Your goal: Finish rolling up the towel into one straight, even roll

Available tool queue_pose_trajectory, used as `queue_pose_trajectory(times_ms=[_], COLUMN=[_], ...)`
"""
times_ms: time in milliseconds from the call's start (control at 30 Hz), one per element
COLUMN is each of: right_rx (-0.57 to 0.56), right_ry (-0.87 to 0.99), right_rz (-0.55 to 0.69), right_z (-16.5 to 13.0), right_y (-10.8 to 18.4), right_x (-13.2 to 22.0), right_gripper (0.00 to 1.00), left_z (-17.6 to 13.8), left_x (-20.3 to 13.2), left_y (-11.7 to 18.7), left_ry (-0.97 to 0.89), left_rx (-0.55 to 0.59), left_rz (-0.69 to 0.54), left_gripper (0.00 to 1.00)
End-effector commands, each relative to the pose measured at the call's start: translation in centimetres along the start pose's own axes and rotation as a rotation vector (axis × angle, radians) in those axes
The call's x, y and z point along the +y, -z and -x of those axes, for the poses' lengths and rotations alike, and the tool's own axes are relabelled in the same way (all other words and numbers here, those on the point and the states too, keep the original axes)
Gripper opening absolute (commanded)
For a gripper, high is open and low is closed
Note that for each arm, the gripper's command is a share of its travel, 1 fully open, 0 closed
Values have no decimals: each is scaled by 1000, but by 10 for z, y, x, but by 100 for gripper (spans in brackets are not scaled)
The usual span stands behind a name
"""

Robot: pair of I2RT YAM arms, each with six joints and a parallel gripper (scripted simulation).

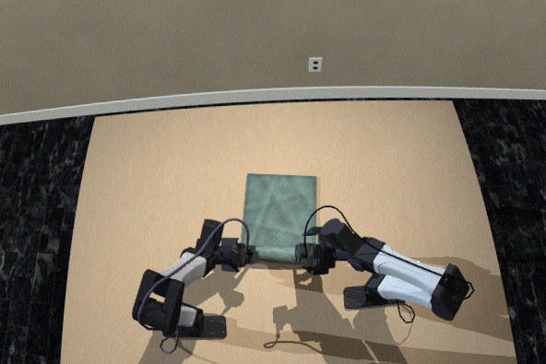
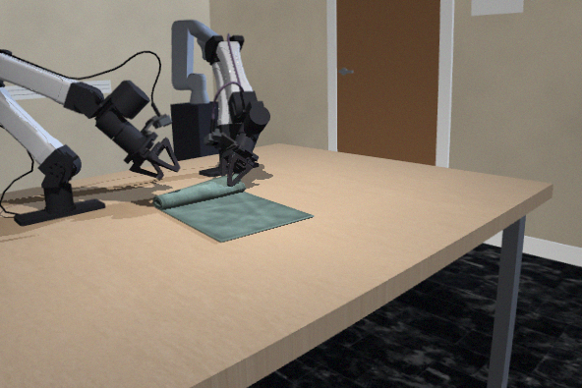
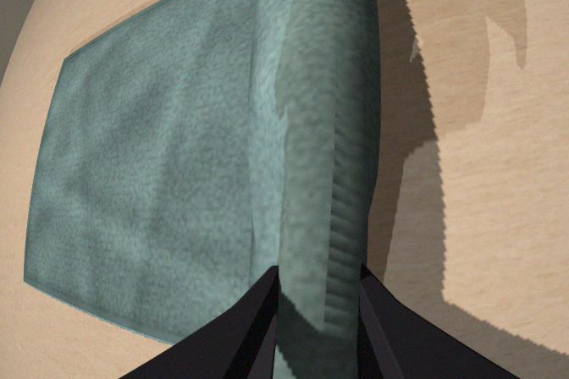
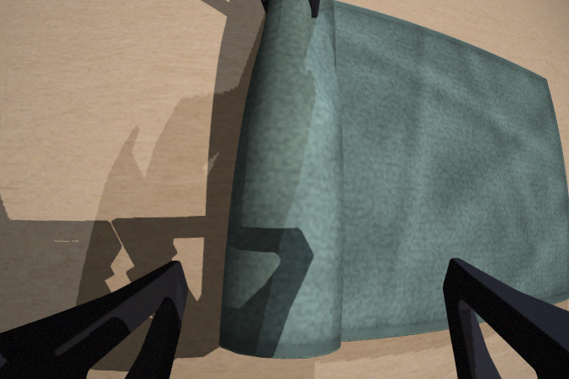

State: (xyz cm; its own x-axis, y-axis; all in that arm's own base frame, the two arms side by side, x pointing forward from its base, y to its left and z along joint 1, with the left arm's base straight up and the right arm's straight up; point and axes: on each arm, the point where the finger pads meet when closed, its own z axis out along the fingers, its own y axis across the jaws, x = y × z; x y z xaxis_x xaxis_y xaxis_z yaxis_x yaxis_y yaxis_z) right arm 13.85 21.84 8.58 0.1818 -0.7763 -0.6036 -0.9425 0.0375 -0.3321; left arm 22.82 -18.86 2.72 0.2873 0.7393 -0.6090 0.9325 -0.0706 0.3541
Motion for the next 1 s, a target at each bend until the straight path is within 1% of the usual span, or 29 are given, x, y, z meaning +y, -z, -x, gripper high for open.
queue_pose_trajectory(times_ms=[0, 333, 567, 633, 967], right_rx=[-4, -4, -2, -2, 3], right_ry=[7, 6, 3, 3, -8], right_rz=[-8, -8, -11, -11, -20], right_z=[1, 1, 0, 0, -3], right_y=[-2, -2, -2, -2, -4], right_x=[-1, -1, -1, -1, -3], right_gripper=[98, 98, 98, 98, 98], left_z=[-3, -3, -2, -2, -1], left_x=[-6, -6, -6, -6, -5], left_y=[-3, -3, -3, -3, -1], left_ry=[3, 6, 56, 56, 208], left_rx=[8, 8, 11, 11, 20], left_rz=[-15, -18, -79, -79, -263], left_gripper=[25, 24, 24, 24, 24])
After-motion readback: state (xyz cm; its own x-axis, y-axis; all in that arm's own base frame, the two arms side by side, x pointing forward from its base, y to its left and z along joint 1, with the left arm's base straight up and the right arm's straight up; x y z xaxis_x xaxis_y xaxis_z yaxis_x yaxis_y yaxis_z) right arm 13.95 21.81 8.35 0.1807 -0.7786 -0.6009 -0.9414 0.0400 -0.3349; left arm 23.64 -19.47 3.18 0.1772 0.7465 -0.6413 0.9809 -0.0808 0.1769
